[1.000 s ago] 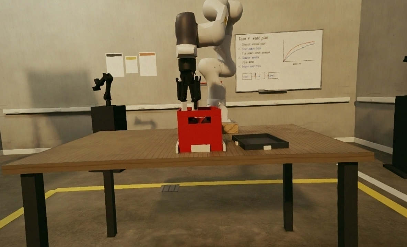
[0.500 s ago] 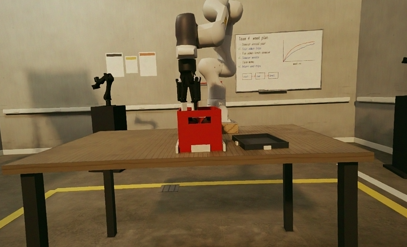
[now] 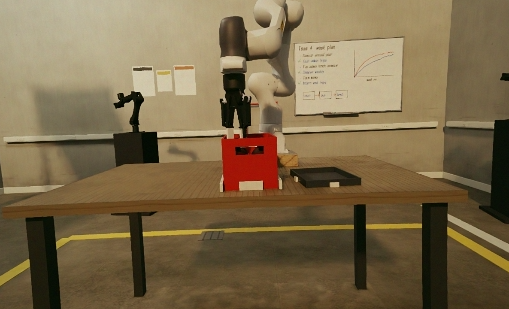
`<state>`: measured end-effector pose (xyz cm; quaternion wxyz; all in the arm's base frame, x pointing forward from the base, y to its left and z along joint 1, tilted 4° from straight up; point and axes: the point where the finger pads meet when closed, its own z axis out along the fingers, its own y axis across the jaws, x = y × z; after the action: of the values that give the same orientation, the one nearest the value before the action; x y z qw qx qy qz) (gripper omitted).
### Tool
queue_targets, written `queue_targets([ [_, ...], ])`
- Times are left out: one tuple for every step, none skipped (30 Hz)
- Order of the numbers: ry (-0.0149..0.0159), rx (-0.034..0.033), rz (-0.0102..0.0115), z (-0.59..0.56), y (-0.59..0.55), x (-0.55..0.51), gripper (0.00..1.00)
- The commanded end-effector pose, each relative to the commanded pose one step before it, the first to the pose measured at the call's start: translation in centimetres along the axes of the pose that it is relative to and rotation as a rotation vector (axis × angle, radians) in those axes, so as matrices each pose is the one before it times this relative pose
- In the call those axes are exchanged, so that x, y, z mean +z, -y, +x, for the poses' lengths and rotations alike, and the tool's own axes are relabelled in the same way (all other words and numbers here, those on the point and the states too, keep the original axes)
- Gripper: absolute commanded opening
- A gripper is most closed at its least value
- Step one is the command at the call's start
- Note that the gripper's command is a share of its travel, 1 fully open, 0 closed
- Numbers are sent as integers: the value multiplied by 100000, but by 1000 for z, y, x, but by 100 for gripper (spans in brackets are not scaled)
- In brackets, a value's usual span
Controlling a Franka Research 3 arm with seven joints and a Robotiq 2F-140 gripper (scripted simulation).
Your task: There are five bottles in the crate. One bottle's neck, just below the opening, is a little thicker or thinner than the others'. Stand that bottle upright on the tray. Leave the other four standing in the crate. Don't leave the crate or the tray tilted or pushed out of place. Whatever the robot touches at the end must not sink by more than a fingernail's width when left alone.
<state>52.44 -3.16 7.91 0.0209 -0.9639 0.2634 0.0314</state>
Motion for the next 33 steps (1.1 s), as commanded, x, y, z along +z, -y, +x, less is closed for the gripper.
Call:
queue_targets([
  [-41, -228, -116, 10, -53, 152, 44],
  [0, 0, 0, 0, 0, 0, 44],
  [0, 0, 0, 0, 0, 0, 44],
  [0, 0, 0, 0, 0, 0, 44],
  [0, 0, 0, 0, 0, 0, 44],
  [0, 0, 0, 0, 0, 0, 44],
  [0, 0, 0, 0, 0, 0, 44],
  [0, 0, 0, 0, 0, 0, 44],
  [0, 0, 0, 0, 0, 0, 44],
  [0, 0, 0, 0, 0, 0, 44],
  [0, 0, 0, 0, 0, 0, 44],
  [0, 0, 0, 0, 0, 0, 44],
  [0, 0, 0, 0, 0, 0, 44],
  [0, 0, 0, 0, 0, 0, 44],
  [0, 0, 0, 0, 0, 0, 44],
  [0, 0, 0, 0, 0, 0, 44],
  [0, 0, 0, 0, 0, 0, 44],
  [0, 0, 0, 0, 0, 0, 44],
  [0, 0, 0, 0, 0, 0, 10],
  [0, 0, 0, 0, 0, 0, 10],
  [0, 0, 0, 0, 0, 0, 10],
  [0, 0, 0, 0, 0, 0, 10],
  [0, 0, 0, 0, 0, 0, 10],
  [0, 0, 0, 0, 0, 0, 10],
  [0, 0, 0, 0, 0, 0, 10],
  [0, 0, 0, 0, 0, 0, 10],
  [0, 0, 0, 0, 0, 0, 10],
  [0, 0, 0, 0, 0, 0, 10],
  [0, 0, 0, 0, 0, 0, 10],
  [0, 0, 0, 0, 0, 0, 10],
  [0, 0, 0, 0, 0, 0, 10],
  [0, 0, 0, 0, 0, 0, 10],
  [0, 0, 0, 0, 0, 0, 10],
])
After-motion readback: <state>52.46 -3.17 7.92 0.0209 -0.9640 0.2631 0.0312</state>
